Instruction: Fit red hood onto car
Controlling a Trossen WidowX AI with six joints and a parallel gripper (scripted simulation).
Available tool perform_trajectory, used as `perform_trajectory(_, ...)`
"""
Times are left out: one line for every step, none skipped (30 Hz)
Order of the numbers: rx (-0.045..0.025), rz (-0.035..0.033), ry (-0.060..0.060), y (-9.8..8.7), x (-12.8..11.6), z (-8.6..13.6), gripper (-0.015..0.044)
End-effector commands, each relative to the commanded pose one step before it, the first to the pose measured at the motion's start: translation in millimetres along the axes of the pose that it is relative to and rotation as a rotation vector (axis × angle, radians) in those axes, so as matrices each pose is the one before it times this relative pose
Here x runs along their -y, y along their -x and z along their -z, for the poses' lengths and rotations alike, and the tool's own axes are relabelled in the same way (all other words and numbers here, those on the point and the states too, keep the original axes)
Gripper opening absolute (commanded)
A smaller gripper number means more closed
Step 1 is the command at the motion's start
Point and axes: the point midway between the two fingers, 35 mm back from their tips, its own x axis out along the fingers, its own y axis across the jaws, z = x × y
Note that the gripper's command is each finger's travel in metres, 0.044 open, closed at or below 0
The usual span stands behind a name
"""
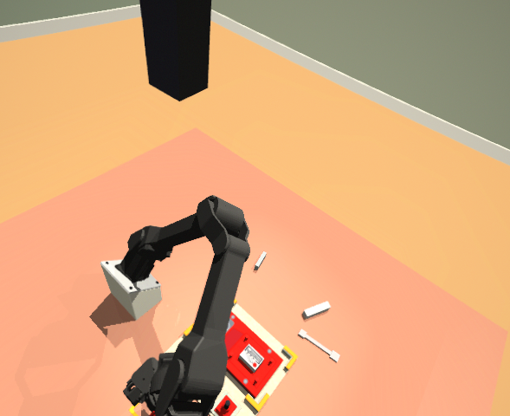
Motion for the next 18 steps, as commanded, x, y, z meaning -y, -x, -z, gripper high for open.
perform_trajectory(0.00878,0.00627,-0.0053,-4.36,0.67,-1.38,0.044)
perform_trajectory(0.0,0.0,0.0,0.0,0.0,0.0,0.044)
perform_trajectory(0.0,0.0,0.0,0.0,0.0,0.0,0.044)
perform_trajectory(0.0,0.0,0.0,0.0,0.0,0.0,0.044)
perform_trajectory(0.0,0.0,0.0,0.0,0.0,0.0,0.044)
perform_trajectory(0.0,0.0,0.0,0.0,0.0,0.0,0.044)
perform_trajectory(0.0,0.0,0.0,0.0,0.0,0.0,0.044)
perform_trajectory(0.0,0.0,0.0,0.0,0.0,0.0,0.044)
perform_trajectory(0.0,0.0,0.0,0.0,0.0,0.0,0.044)
perform_trajectory(0.0,0.0,0.0,0.0,0.0,0.0,0.044)
perform_trajectory(-0.00588,-0.00209,0.0142,-0.95,-1.17,0.24,0.044)
perform_trajectory(-0.01745,-0.00668,0.0426,-2.81,-3.44,0.65,0.044)
perform_trajectory(-0.0284,-0.01242,0.0711,-4.54,-5.52,0.7,0.044)
perform_trajectory(-0.03323,-0.01717,0.0868,-5.29,-6.31,0.15,0.044)
perform_trajectory(-0.03169,-0.01933,0.0872,-5.02,-5.79,-0.59,0.044)
perform_trajectory(-0.03,-0.02136,0.0876,-4.73,-5.2,-1.22,0.044)
perform_trajectory(-0.02818,-0.02324,0.088,-4.41,-4.56,-1.74,0.044)
perform_trajectory(-0.02624,-0.02497,0.0884,-4.07,-3.88,-2.13,0.044)
